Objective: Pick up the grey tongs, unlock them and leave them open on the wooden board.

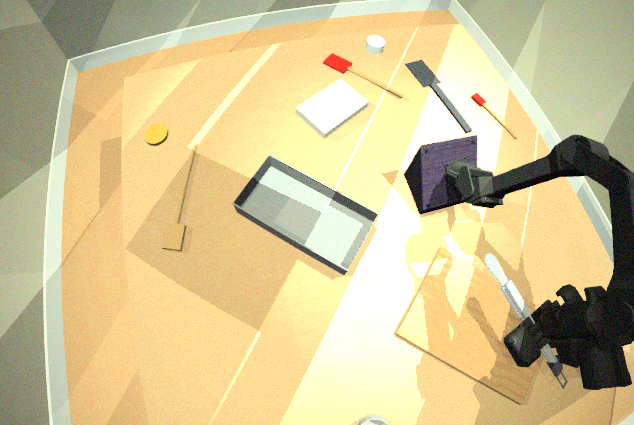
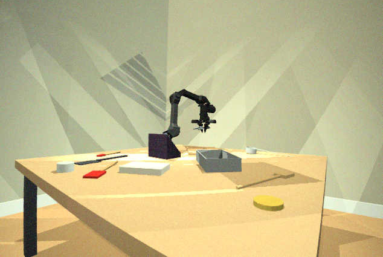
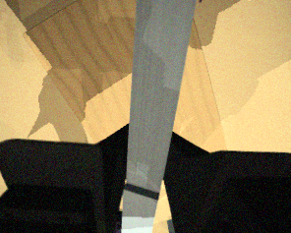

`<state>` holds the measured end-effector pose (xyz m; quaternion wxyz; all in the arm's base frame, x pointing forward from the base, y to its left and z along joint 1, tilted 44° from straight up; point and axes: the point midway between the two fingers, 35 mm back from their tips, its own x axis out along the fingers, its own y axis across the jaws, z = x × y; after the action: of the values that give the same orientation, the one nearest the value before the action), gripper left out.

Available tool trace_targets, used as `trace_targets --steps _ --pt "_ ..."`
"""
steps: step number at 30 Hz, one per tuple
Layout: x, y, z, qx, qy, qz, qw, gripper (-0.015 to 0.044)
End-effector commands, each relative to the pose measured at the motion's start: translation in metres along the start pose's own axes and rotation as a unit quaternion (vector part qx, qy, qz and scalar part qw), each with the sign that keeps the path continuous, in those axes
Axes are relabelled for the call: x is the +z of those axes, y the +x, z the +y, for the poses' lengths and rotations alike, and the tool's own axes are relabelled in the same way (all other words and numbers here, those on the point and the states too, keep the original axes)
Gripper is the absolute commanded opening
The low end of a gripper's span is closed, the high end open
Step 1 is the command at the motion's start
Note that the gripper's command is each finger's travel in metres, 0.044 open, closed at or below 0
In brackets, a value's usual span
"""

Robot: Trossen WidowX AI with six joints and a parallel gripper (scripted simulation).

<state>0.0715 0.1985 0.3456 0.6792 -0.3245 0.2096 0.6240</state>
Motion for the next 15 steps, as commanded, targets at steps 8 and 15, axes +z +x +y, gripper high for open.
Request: trace_targets --steps 8,15 --pt "0.000 0.020 -0.002 0.000 0.003 0.002 1.000 -0.0150" --pt "0.001 0.032 -0.003 0.000 0.003 0.002 1.000 -0.0150"
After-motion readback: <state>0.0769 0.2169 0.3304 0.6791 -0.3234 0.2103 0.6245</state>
